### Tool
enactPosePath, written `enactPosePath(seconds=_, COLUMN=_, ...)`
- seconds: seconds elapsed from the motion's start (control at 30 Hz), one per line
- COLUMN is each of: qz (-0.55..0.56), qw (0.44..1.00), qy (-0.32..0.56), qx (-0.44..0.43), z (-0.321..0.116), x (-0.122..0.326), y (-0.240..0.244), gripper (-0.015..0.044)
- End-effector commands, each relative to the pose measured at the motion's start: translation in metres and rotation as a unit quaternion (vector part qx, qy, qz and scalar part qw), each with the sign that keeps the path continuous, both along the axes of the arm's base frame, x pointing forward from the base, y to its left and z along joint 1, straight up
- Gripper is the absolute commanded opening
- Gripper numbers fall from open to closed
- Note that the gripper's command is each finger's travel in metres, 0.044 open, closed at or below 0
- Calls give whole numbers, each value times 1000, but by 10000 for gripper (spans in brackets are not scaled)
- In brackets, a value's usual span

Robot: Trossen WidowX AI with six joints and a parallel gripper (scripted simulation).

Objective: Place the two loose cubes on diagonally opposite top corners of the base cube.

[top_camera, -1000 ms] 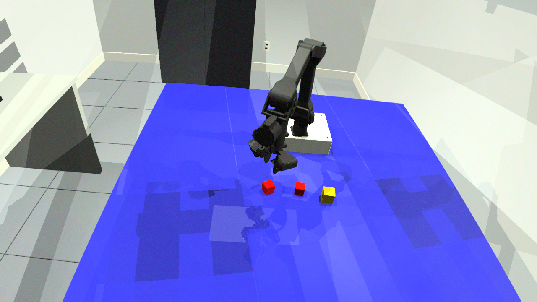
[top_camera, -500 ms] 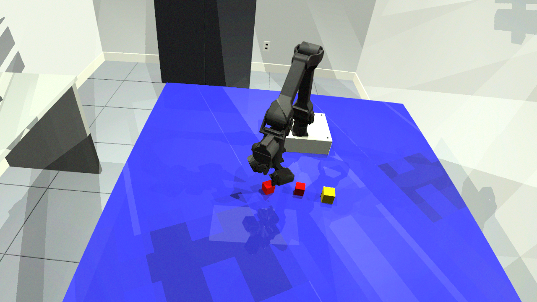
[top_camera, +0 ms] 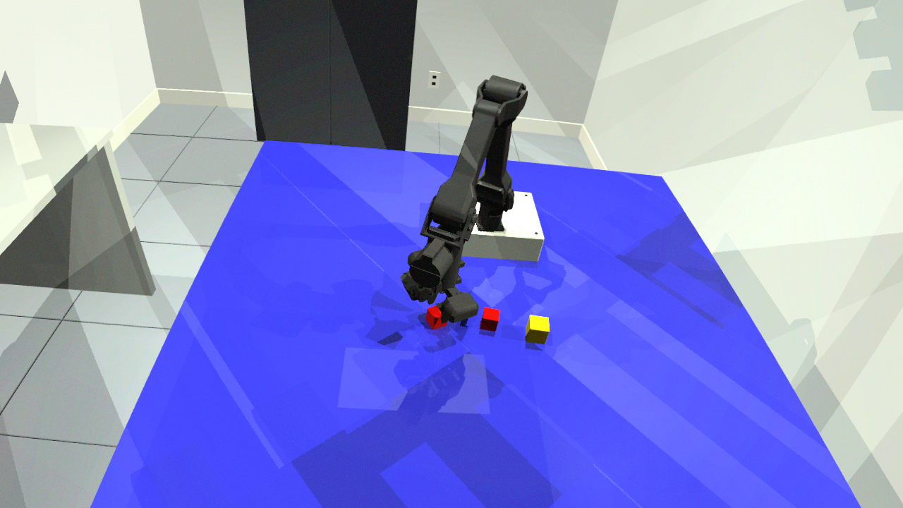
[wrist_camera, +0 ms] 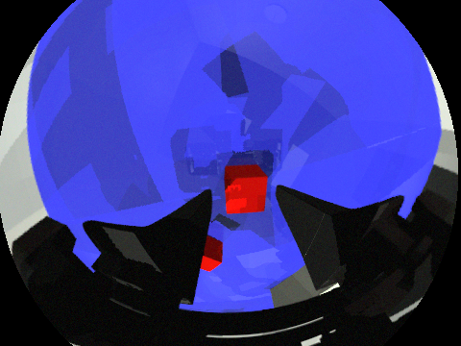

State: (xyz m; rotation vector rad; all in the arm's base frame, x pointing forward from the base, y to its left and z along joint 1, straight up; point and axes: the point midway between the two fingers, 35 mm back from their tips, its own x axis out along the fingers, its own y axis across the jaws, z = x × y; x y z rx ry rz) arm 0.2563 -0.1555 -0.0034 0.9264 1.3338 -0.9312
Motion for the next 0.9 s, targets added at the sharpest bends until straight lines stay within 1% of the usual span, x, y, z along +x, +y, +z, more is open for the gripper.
enactPosePath(seconds=0.0, qz=-2, qw=1000, qy=3, qx=4, z=-8, x=-1, y=1, gripper=265)
enactPosePath(seconds=0.17, qz=-2, qw=1000, qy=3, qx=4, z=-14, x=-1, y=1, gripper=265)
enactPosePath(seconds=0.37, qz=-2, qw=1000, qy=3, qx=4, z=-14, x=-1, y=1, gripper=108)
enactPosePath(seconds=0.53, qz=1, qw=1000, qy=2, qx=2, z=-12, x=-1, y=1, gripper=105)
enactPosePath(seconds=0.87, qz=11, qw=1000, qy=-2, qx=-4, z=11, x=4, y=-3, gripper=105)
